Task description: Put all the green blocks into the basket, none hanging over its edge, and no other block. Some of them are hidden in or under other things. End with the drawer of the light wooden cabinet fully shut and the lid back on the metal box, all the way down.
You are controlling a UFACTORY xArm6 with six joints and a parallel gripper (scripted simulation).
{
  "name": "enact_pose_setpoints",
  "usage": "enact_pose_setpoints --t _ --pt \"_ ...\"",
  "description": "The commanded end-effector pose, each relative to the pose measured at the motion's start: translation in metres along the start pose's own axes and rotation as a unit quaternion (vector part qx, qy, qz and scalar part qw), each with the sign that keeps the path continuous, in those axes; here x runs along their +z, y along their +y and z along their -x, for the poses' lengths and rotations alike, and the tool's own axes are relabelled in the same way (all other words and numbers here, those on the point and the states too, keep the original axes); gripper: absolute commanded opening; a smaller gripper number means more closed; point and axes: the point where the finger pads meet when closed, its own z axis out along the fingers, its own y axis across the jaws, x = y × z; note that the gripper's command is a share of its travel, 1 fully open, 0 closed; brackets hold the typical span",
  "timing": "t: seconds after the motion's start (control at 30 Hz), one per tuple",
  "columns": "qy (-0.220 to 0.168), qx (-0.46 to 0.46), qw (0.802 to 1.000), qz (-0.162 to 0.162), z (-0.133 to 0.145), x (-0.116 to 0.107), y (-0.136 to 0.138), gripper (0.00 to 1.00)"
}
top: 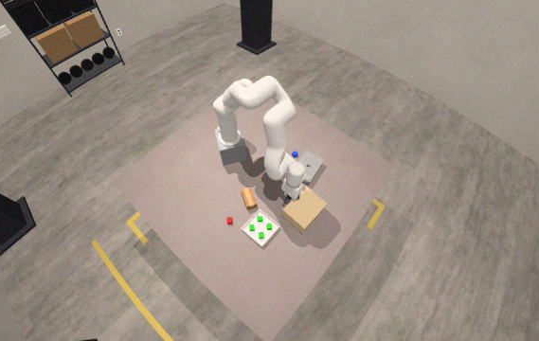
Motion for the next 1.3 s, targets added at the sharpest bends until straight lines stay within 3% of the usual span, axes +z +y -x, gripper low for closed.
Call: enact_pose_setpoints --t 0.0,0.23,0.27,1.27 --pt "0.0 0.0 1.0 0.001 0.0 -0.0009 0.0017 0.0" --pt "0.0 0.0 1.0 0.001 0.0 -0.0009 0.0017 0.0" --pt "0.0 0.0 1.0 0.001 0.0 -0.0009 0.0017 0.24" --pt "0.0 0.0 1.0 0.001 0.0 -0.0009 0.0017 0.24"
